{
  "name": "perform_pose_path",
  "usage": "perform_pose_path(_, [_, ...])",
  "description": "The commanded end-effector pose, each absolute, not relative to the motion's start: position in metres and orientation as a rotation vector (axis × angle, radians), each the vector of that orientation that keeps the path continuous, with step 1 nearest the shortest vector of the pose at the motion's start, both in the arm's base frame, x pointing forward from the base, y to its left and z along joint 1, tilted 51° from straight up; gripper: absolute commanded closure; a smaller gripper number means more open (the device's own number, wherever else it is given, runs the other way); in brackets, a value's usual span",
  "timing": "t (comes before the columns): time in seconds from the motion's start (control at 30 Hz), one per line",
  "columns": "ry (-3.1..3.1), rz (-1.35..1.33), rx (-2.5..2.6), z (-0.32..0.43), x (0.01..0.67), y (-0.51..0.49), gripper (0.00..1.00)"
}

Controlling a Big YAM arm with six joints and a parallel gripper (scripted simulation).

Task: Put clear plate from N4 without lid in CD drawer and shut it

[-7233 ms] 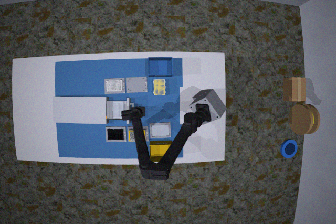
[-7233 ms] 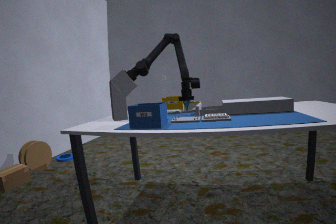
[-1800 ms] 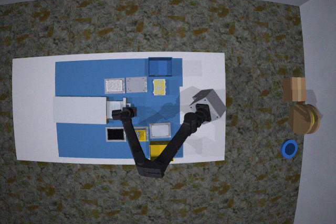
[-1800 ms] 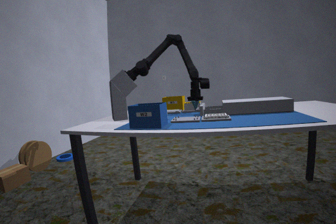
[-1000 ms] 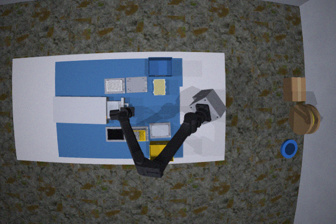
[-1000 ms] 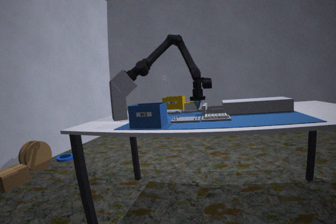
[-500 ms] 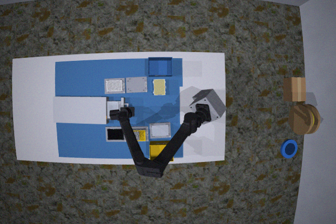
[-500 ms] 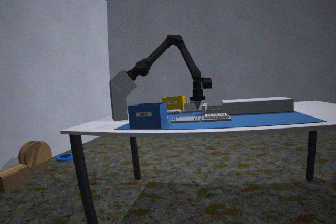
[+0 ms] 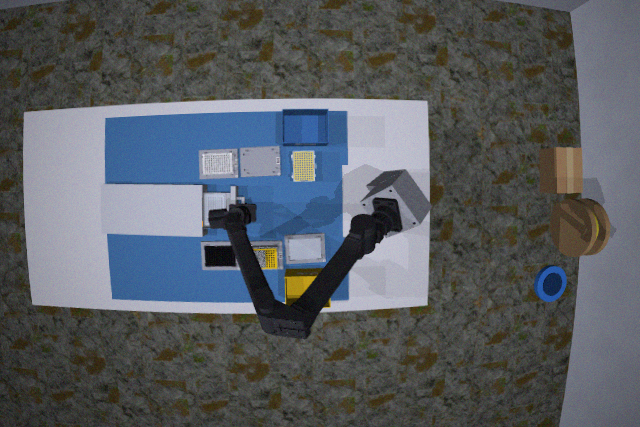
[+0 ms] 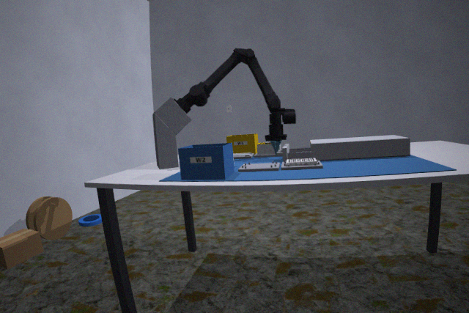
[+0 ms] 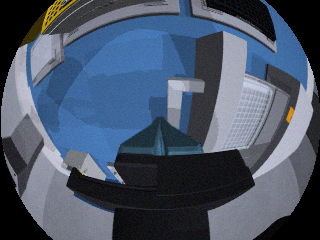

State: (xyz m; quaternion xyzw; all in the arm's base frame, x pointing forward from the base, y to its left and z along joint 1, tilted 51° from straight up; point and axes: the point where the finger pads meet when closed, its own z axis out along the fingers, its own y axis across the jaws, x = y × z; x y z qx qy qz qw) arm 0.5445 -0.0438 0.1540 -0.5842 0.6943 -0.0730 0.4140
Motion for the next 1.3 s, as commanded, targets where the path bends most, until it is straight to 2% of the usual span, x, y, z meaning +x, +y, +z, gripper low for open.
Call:
perform_pose_path(0.0, [1.737,-0.243,-1.442,0.175,0.561,-0.068,1.0])
perform_pose_path(1.27, [1.707,-0.282,-1.433,0.209,0.587,-0.079,1.0])
